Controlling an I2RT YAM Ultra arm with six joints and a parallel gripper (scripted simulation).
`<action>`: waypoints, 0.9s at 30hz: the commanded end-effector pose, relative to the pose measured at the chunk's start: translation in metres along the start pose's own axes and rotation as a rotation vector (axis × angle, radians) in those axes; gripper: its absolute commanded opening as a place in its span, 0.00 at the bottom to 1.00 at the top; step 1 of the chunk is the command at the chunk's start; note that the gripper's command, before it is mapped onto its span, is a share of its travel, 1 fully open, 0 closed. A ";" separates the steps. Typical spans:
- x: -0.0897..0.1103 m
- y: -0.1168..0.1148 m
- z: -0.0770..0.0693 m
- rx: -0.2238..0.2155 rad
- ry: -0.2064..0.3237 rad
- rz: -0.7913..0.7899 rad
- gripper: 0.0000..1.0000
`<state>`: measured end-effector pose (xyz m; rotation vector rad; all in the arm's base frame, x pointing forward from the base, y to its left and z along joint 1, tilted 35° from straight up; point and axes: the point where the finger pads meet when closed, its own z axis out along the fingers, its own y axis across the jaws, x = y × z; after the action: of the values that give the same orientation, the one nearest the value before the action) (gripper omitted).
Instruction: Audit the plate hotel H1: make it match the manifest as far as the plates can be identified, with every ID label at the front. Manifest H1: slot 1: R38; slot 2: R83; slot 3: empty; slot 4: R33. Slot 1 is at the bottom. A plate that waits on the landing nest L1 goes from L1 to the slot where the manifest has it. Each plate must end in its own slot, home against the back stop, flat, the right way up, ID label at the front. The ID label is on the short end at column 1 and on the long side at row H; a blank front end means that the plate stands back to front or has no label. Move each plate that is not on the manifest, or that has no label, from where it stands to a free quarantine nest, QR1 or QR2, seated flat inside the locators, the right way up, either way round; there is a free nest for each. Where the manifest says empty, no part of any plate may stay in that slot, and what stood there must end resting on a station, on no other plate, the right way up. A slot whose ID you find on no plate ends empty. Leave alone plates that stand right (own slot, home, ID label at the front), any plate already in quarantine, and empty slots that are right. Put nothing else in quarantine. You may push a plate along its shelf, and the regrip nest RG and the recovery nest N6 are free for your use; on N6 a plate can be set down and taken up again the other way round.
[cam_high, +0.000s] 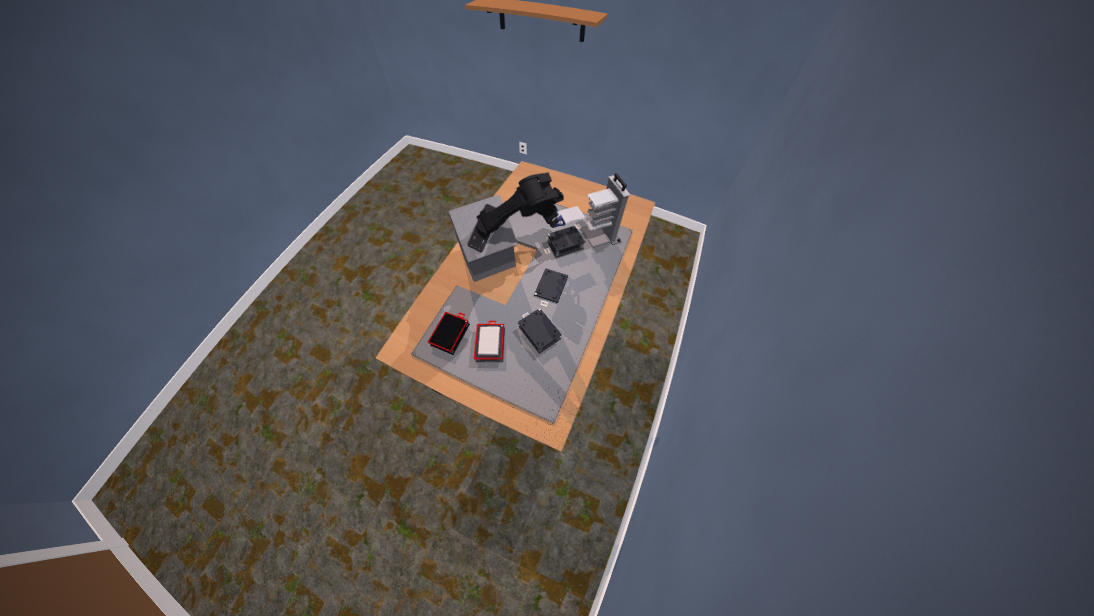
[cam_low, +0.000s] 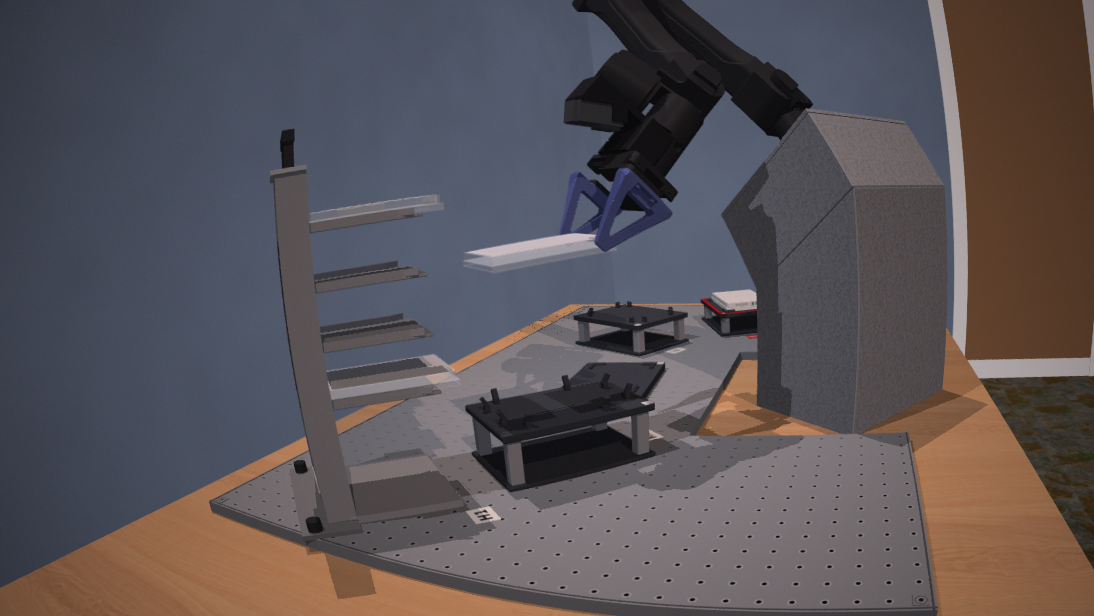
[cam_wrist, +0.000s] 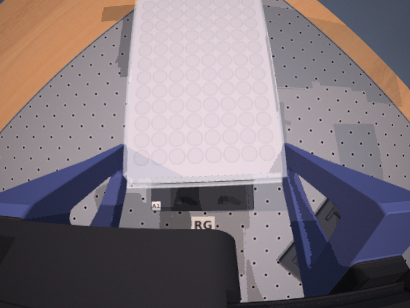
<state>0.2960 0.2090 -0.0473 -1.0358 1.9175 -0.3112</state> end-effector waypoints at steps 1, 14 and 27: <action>-0.005 0.001 0.007 -0.001 -0.021 0.006 0.85; 0.004 0.001 0.017 0.001 -0.024 0.007 0.85; 0.015 0.001 0.027 0.001 -0.023 0.006 0.85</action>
<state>0.3069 0.1940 -0.0739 -1.0371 1.9310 -0.3263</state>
